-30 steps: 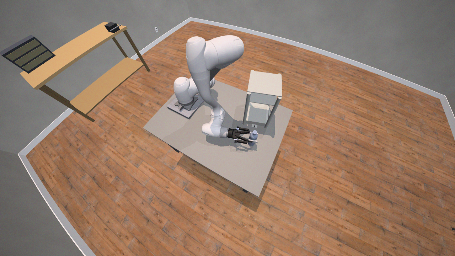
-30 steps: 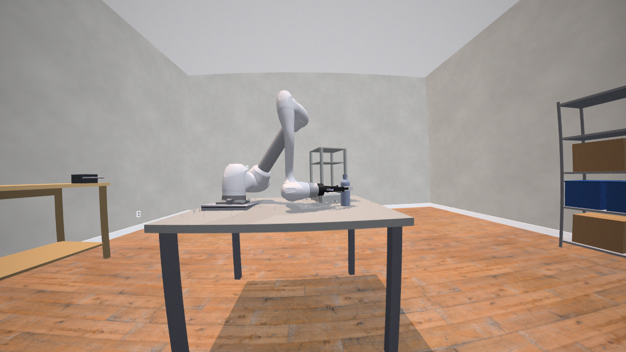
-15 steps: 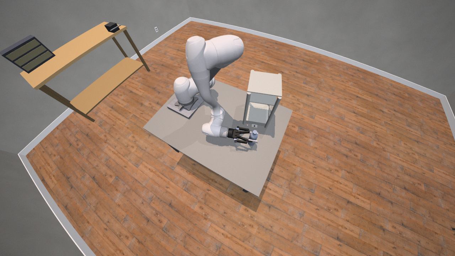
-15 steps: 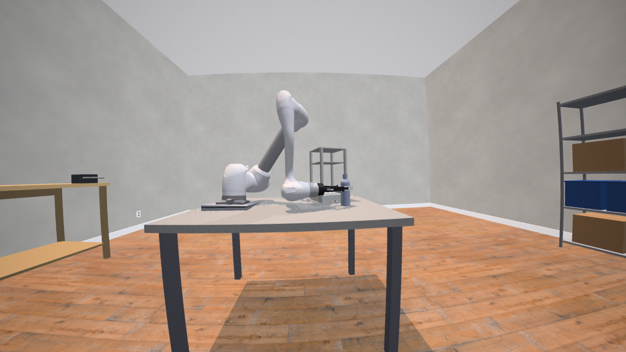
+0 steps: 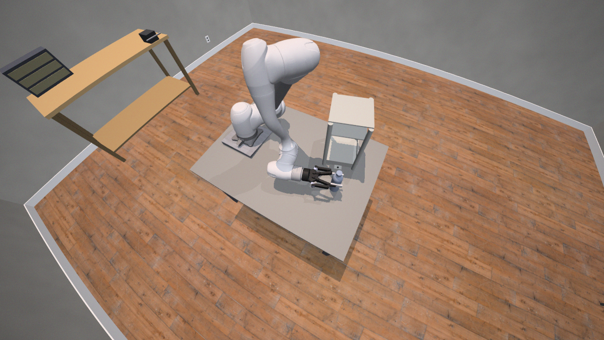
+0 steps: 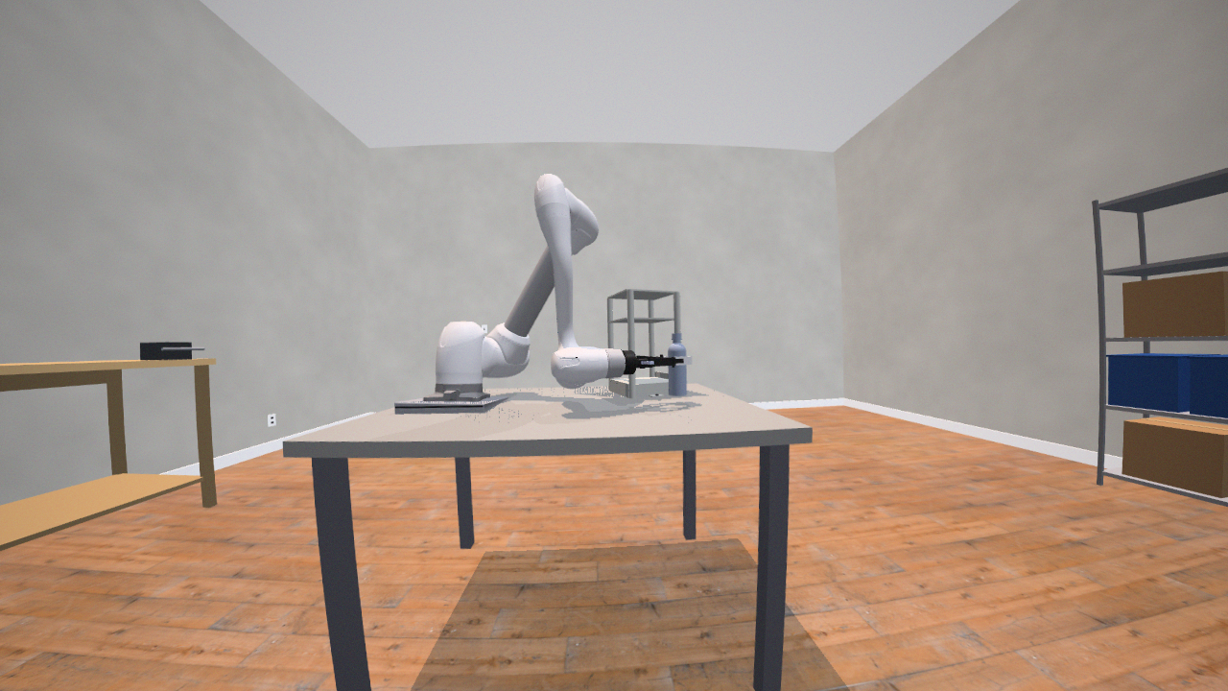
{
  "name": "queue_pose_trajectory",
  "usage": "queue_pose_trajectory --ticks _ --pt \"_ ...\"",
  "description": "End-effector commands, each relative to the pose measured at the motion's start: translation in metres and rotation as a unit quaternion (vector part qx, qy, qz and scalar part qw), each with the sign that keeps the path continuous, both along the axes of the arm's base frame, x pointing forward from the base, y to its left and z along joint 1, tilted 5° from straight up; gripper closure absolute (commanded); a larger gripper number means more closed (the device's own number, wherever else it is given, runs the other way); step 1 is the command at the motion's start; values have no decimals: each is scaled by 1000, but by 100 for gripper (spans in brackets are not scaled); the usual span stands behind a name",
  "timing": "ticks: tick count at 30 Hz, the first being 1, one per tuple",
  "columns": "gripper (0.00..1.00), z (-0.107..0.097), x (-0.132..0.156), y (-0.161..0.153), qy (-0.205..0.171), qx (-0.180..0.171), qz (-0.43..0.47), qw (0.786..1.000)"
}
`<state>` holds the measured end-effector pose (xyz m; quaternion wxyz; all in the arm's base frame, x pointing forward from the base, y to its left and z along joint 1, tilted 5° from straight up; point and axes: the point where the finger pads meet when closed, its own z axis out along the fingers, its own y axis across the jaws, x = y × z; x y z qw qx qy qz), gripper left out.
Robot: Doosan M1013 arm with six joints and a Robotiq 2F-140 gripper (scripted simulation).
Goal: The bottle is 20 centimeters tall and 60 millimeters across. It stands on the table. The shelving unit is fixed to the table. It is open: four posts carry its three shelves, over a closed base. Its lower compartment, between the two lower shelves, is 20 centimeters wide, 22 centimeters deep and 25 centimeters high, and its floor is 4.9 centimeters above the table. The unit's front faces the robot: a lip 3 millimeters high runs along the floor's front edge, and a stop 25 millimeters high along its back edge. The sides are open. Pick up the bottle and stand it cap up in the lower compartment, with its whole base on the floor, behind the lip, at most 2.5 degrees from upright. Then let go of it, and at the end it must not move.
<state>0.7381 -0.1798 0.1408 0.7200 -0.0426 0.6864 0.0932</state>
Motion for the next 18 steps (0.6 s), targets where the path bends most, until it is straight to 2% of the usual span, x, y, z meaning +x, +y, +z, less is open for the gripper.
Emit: queue_pose_trajectory --ticks 1,12,18 --pt "100 2 0 0 0 0 0 1000" --pt "100 33 -1 -2 0 0 0 1000" --pt "100 40 -2 -3 0 0 0 1000"
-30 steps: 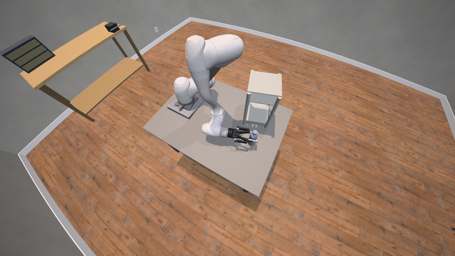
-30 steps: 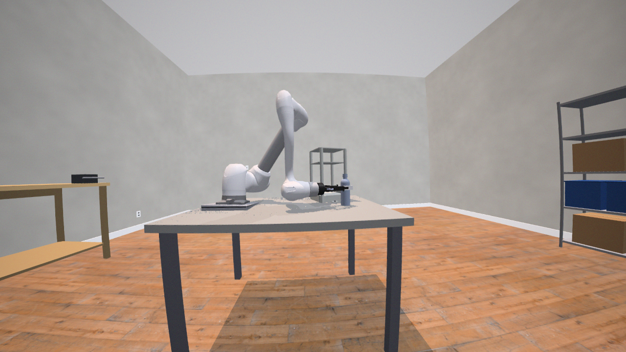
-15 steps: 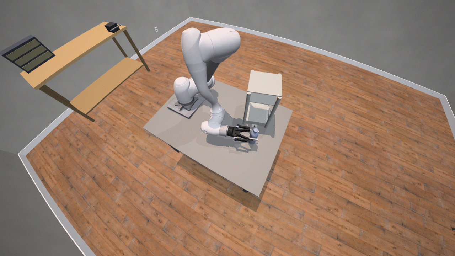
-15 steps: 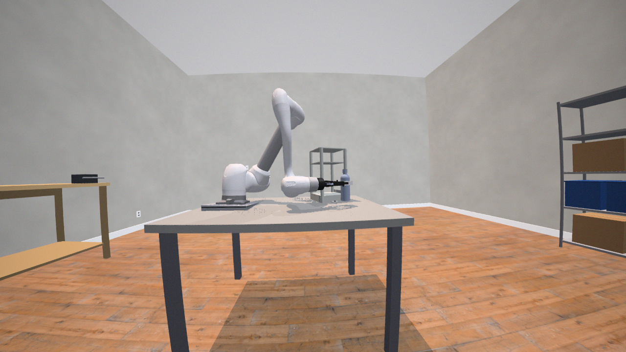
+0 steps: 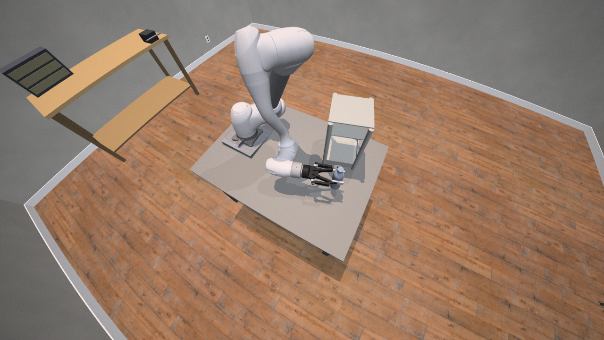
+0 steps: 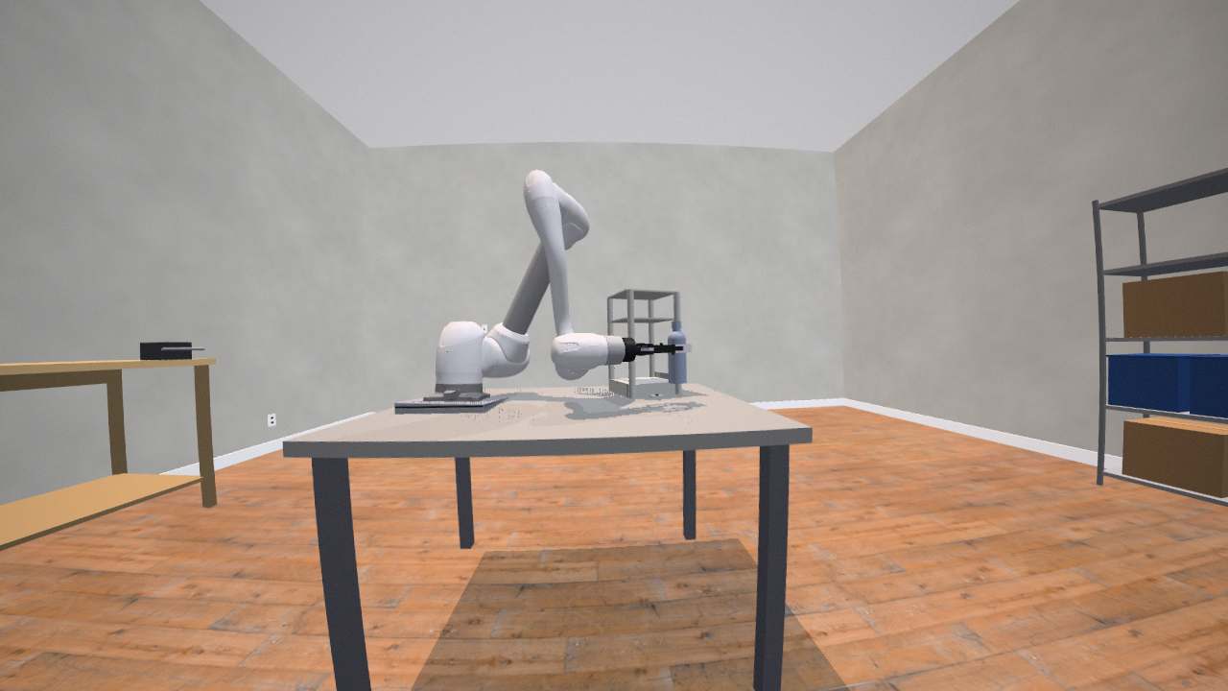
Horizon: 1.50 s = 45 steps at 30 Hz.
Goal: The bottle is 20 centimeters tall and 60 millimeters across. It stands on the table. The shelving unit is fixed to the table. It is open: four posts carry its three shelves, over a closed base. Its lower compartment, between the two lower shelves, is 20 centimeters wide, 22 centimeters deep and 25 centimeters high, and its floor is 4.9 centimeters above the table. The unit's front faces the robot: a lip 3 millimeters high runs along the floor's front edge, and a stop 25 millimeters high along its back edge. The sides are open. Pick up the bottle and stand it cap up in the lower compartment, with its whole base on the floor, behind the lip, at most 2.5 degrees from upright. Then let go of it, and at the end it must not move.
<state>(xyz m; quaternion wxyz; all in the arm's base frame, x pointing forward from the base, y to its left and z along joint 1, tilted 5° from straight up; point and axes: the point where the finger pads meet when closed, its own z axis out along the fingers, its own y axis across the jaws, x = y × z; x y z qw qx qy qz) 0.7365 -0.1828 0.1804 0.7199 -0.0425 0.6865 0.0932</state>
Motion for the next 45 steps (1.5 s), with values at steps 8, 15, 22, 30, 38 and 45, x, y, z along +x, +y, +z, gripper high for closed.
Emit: queue_pose_trajectory --ticks 8,15,22,30,38,45 --pt "100 6 0 0 0 0 0 1000" --pt "100 6 0 0 0 0 0 1000" --pt "100 6 0 0 0 0 0 1000" --pt "100 7 -2 9 0 0 0 1000" --pt "100 8 -5 23 0 0 0 1000" --pt "100 9 -9 44 0 0 0 1000"
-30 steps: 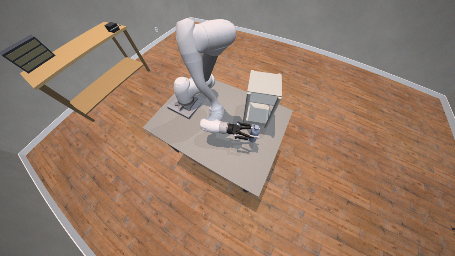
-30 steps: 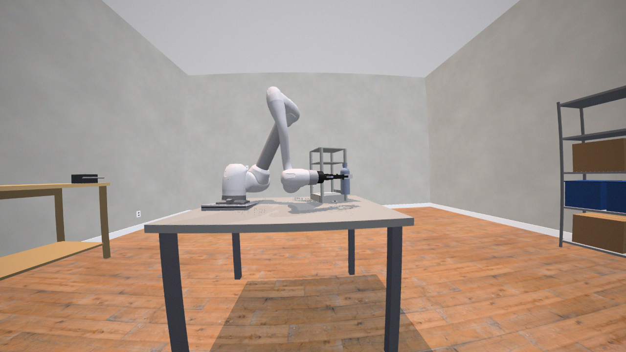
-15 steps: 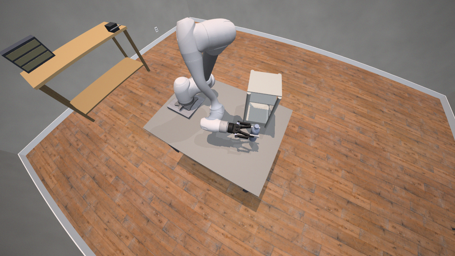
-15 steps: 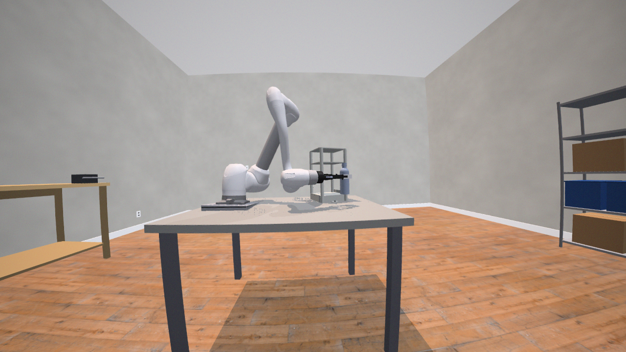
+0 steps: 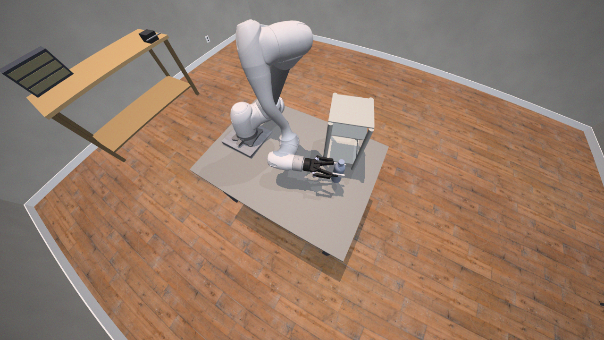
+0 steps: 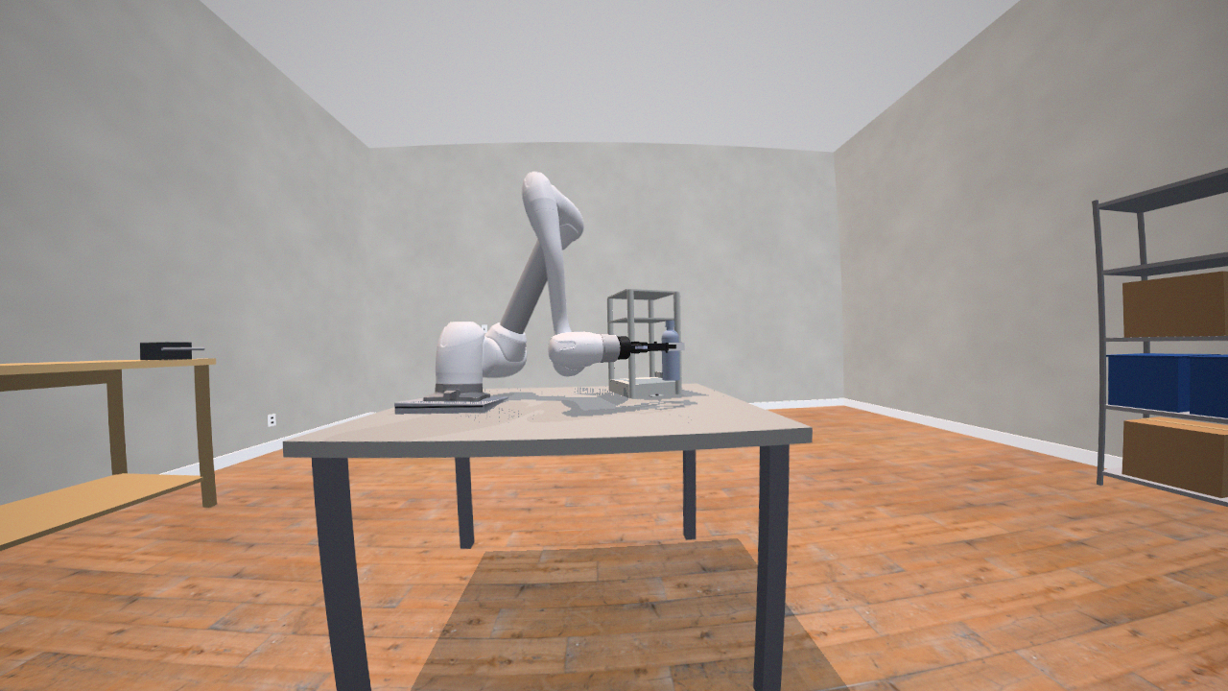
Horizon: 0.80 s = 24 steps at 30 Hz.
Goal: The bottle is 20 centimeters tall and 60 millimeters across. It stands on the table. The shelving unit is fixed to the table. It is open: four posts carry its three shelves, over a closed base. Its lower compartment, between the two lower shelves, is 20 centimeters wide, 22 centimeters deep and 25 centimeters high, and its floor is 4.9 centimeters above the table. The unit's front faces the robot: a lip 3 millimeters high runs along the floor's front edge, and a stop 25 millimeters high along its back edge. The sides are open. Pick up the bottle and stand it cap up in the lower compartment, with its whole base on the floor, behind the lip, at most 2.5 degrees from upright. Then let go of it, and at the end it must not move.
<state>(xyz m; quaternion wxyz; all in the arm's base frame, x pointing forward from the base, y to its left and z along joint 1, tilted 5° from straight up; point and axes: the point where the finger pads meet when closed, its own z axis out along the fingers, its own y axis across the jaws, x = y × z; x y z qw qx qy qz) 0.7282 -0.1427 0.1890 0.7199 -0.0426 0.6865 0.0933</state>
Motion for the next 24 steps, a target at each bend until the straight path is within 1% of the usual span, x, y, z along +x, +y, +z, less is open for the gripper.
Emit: queue_pose_trajectory --ticks 1,14,24 --pt "100 1 -1 7 0 0 0 1000" --pt "100 2 -6 30 0 0 0 1000" --pt "100 3 -7 35 0 0 0 1000"
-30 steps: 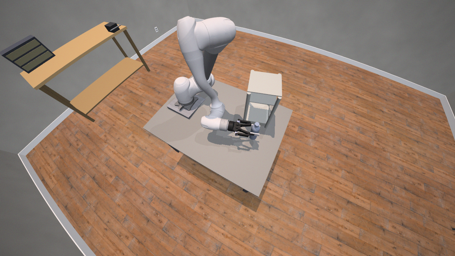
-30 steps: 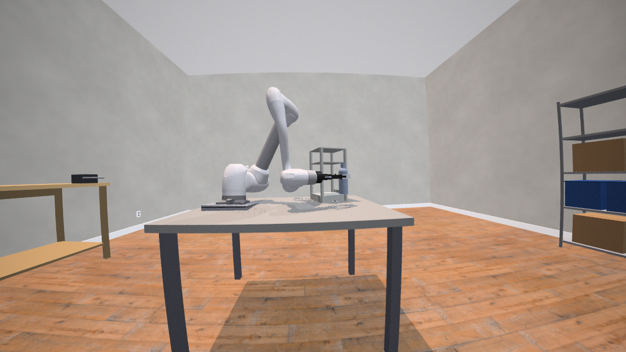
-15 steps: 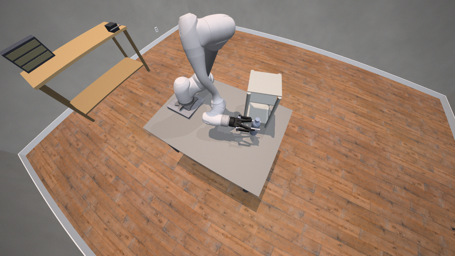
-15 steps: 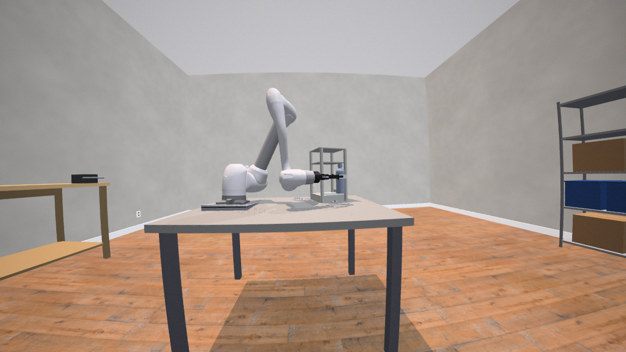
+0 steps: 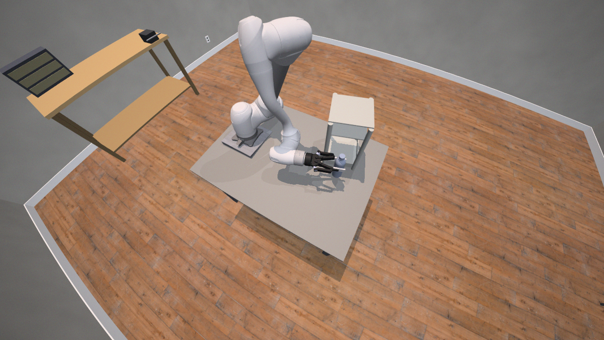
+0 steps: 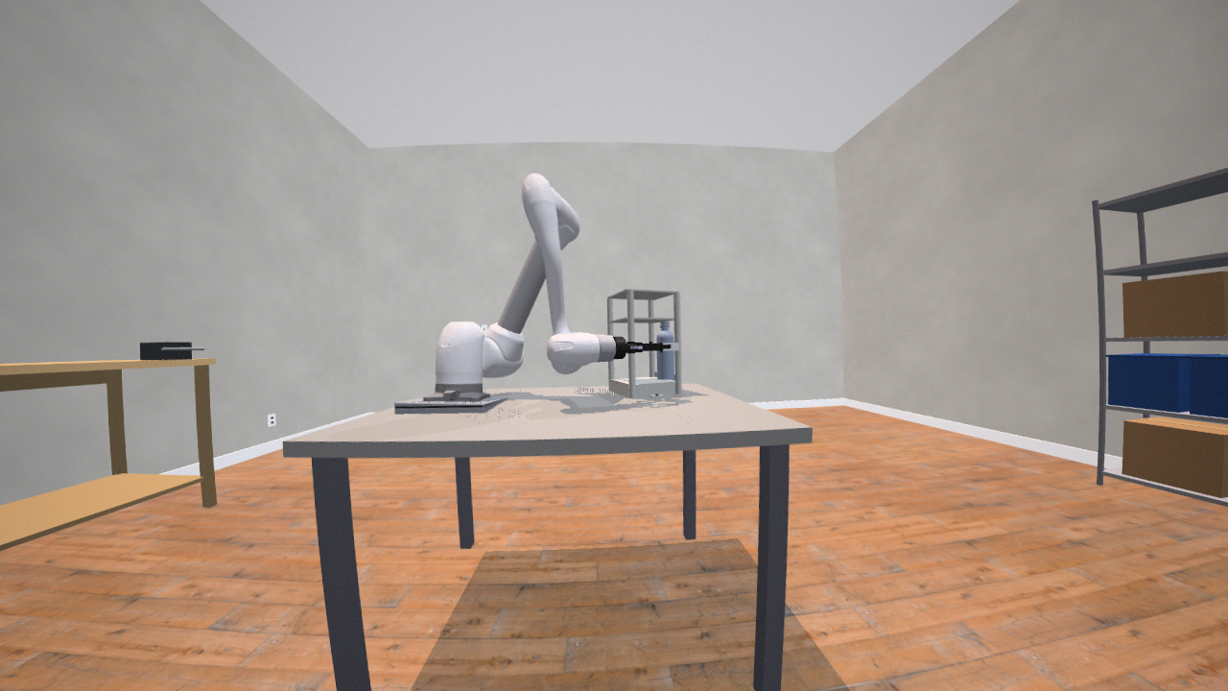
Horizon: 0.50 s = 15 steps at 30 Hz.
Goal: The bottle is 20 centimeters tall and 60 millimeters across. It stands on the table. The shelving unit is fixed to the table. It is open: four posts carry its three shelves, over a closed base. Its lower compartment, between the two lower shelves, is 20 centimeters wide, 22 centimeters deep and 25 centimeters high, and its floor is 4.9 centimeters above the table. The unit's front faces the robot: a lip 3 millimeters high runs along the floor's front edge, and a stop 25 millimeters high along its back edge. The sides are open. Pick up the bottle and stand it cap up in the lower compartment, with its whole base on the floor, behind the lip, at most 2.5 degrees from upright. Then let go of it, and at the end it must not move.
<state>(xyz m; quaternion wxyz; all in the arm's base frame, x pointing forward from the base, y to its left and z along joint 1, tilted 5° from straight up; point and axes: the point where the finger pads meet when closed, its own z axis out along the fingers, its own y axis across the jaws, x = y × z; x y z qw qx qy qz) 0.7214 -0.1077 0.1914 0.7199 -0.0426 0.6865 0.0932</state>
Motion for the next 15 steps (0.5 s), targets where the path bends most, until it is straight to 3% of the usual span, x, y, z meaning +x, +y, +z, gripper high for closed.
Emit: queue_pose_trajectory --ticks 1,15 --pt "100 0 0 0 0 0 0 1000" --pt "100 1 10 2 0 0 0 1000"
